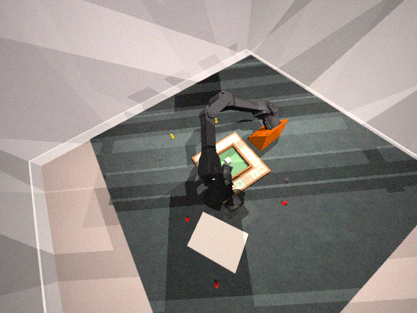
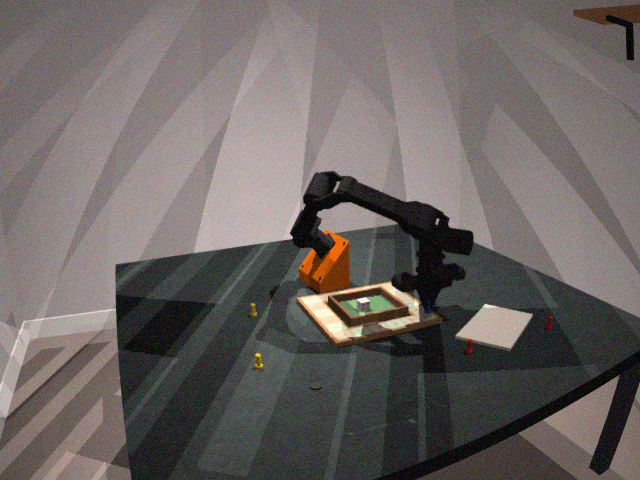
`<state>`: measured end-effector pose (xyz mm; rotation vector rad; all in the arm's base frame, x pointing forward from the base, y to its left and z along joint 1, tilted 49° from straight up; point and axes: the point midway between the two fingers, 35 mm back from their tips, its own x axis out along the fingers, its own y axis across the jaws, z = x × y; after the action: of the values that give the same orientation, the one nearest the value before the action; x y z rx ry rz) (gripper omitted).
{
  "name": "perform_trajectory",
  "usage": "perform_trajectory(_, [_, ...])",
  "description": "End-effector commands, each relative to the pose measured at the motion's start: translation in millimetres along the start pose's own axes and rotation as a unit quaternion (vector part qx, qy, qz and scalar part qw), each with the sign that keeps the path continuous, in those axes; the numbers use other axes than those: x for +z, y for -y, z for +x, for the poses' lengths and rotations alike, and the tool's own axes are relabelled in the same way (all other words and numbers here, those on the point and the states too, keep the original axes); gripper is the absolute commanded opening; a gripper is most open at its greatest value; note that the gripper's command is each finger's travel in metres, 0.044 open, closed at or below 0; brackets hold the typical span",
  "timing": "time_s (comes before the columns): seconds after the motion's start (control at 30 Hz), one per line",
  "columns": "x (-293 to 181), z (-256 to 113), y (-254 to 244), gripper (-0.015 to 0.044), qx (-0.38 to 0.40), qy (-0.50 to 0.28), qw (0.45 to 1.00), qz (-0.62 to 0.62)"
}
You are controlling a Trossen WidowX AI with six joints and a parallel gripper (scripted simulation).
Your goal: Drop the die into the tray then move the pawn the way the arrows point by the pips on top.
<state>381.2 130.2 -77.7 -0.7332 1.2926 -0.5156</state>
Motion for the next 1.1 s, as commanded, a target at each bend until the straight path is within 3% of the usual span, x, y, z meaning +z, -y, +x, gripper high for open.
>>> perform_trajectory(0.0, [-3.0,9.2,0.9,0.0,-0.004,-0.004,1.0,-0.004])
perform_trajectory(0.13, [-3.2,14.5,1.1,0.0,-0.004,-0.004,1.0,-0.004])
perform_trajectory(0.47, [0.2,5.0,0.5,0.0262,0.0,-0.001,1.0,0.0])
perform_trajectory(0.6, [0.2,-39.7,-0.8,0.0367,-0.003,-0.004,1.0,-0.004])
perform_trajectory(0.7, [0.1,-42.5,-0.7,0.044,-0.003,-0.004,1.0,-0.004])
perform_trajectory(0.8, [-15.3,-57.4,5.8,0.044,0.0,-0.005,1.0,-0.006])
perform_trajectory(1.07, [-110.8,-112.1,51.1,0.044,0.004,-0.007,1.0,-0.015])
